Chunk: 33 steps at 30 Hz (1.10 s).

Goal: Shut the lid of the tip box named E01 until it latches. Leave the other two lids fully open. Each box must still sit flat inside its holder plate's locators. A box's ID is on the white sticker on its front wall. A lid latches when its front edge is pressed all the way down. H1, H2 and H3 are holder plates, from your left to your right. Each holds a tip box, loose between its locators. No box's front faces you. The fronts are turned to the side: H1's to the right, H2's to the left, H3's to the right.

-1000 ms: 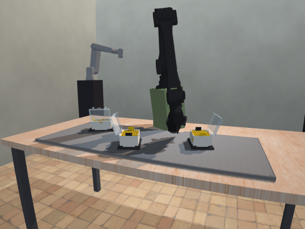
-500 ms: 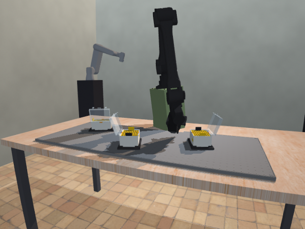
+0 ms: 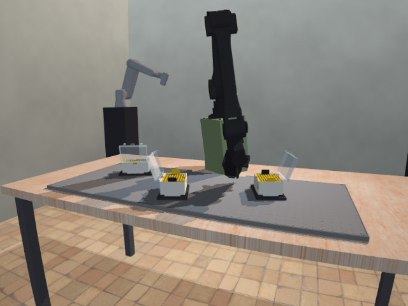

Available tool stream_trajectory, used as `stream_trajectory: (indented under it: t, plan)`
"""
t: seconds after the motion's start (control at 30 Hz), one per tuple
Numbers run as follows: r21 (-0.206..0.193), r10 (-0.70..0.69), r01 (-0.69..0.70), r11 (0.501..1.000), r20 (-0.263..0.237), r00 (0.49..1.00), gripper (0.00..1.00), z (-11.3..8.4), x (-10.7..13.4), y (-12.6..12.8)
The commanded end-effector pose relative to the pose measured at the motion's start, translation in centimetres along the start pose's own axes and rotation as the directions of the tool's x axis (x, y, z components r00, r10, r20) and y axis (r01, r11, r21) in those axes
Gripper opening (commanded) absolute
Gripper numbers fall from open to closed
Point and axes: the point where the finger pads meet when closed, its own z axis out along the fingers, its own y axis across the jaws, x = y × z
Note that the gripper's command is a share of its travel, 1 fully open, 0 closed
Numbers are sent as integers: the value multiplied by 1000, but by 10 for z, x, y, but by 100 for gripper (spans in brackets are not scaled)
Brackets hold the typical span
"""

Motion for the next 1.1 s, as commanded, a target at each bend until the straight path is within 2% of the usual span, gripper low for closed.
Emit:
stream_trajectory:
  t: [0.0,0.2,0.23,0.7,0.77,1.07]
  plan:
    - [-9,1,-1,1000,10,1000,0,2,-6,-3]
    - [-9,1,-1,1000,10,1000,0,2,-6,-3]
    - [-7,5,-5,1000,6,1000,0,-12,2,-4]
    - [-1,-1,1,1000,7,1000,0,-71,40,2]
    - [-1,-1,1,1000,7,1000,0,-71,40,2]
    - [-1,-1,1,1000,7,1000,0,-109,63,2]
